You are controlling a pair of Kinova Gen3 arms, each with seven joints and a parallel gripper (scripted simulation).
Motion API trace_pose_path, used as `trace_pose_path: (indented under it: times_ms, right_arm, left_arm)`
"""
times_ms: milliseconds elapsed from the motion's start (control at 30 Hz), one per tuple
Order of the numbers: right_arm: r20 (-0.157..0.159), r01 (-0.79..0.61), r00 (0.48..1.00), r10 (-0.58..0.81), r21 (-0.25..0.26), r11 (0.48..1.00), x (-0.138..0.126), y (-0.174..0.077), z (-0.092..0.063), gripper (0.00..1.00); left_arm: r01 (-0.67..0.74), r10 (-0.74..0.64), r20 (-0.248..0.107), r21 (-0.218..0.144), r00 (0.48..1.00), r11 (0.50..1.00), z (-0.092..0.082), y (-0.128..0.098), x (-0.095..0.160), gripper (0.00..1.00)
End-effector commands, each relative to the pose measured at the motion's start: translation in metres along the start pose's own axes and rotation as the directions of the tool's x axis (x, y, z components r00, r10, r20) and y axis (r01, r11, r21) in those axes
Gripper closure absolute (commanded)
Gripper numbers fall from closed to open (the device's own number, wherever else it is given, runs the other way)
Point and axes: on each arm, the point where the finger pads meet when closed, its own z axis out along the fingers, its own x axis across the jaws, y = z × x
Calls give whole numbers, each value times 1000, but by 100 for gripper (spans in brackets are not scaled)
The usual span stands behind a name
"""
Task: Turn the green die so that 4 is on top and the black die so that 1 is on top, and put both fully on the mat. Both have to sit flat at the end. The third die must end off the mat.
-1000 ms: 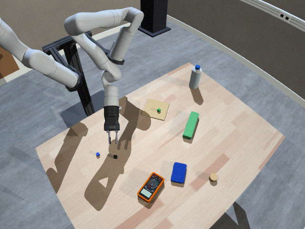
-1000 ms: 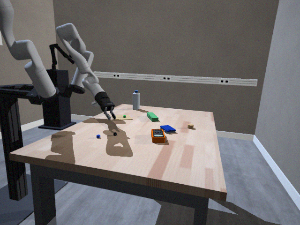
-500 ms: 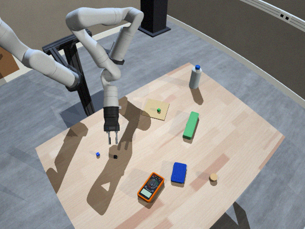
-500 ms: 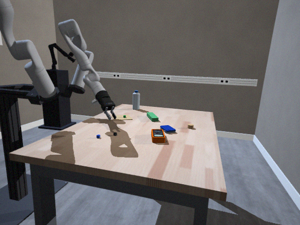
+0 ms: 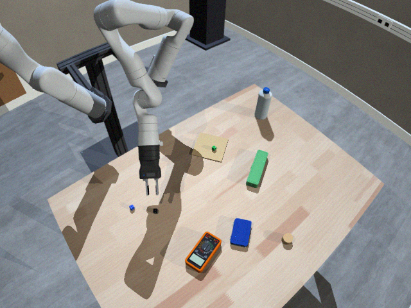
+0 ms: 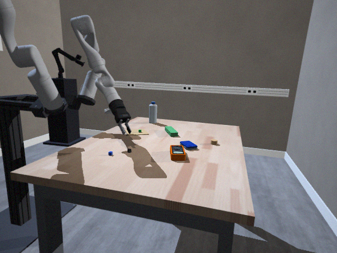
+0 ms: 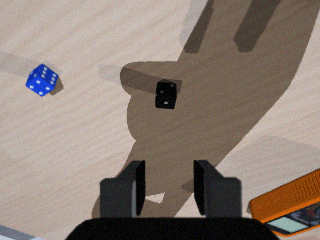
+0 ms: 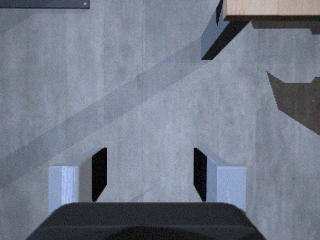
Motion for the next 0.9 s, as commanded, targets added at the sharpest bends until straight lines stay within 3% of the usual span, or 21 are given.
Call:
trace_pose_path:
  times_ms: [0, 100, 167, 667, 733, 867]
  right_arm:
    - [0, 0, 1000, 0, -2, 1000, 0, 0, -1, 0]
    - [0, 0, 1000, 0, -2, 1000, 0, 0, -1, 0]
    - [0, 0, 1000, 0, -2, 1000, 0, 0, -1, 0]
    - [0, 0, 1000, 0, -2, 1000, 0, 0, -1, 0]
    - [0, 0, 1000, 0, -2, 1000, 0, 0, -1, 0]
    - [0, 0, 1000, 0, -2, 1000, 0, 0, -1, 0]
  left_arm:
    - [2, -2, 2, 41, 1000, 999, 0, 4, -1, 36]
    - [1, -2, 3, 80, 1000, 997, 0, 6, -1, 36]
    - [1, -2, 3, 80, 1000, 997, 0, 6, -1, 36]
    - [1, -1, 2, 291, 1000, 957, 5, 19, 0, 36]
    - [1, -1, 2, 291, 1000, 957, 5, 19, 0, 36]
    - [0, -2, 4, 347, 1000, 938, 5, 23, -1, 36]
